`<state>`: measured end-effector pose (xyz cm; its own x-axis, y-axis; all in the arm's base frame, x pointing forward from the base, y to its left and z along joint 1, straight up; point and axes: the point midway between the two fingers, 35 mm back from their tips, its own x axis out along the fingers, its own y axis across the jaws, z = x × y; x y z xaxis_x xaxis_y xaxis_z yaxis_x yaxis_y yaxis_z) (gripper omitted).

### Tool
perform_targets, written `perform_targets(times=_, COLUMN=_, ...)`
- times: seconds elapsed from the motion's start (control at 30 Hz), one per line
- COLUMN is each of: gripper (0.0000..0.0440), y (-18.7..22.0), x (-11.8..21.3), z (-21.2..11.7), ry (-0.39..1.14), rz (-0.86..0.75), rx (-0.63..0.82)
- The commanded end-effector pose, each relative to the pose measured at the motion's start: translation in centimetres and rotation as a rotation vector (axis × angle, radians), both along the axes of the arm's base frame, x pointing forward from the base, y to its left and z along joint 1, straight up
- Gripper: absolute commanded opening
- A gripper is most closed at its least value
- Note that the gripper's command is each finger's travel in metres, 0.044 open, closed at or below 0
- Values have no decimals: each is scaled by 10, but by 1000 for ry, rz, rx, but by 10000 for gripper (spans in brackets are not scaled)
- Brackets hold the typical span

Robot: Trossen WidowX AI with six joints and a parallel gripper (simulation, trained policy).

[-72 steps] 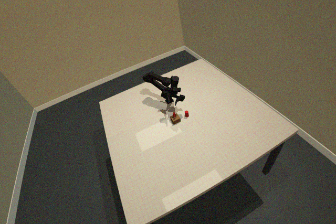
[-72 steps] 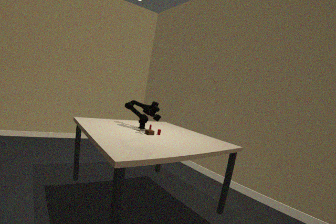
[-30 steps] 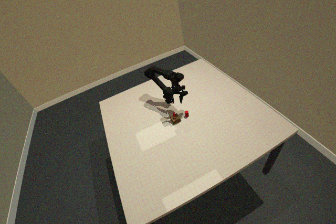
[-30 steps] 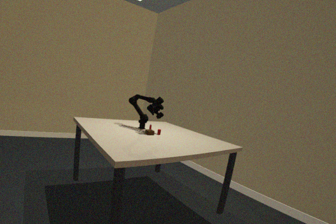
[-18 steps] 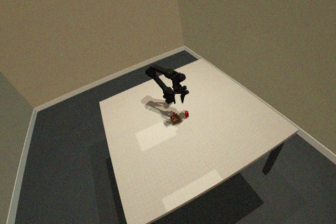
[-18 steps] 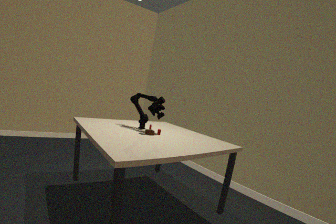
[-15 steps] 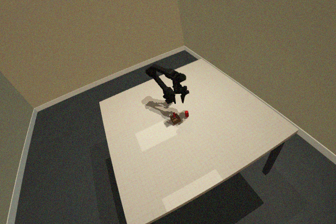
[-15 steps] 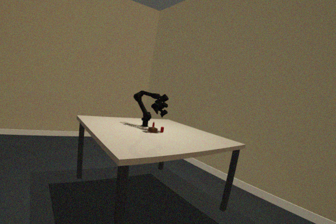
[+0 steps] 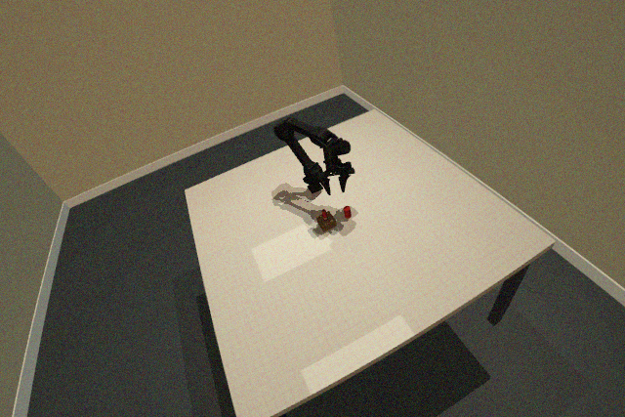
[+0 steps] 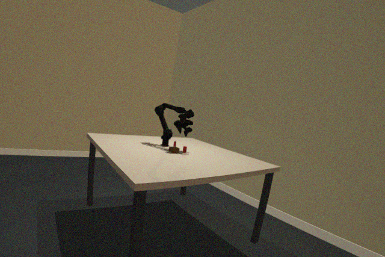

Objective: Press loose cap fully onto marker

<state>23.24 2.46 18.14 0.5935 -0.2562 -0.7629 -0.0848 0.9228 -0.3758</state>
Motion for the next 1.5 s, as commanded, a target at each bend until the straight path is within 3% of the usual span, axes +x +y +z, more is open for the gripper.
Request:
perform_targets(times=0.0, gripper=332, y=3, x=3, z=-1, ry=28, rz=-3, rx=17)
perform_targets(times=1.47, gripper=328, y=31, x=19, z=-38, ry=420, rz=-3, rx=199)
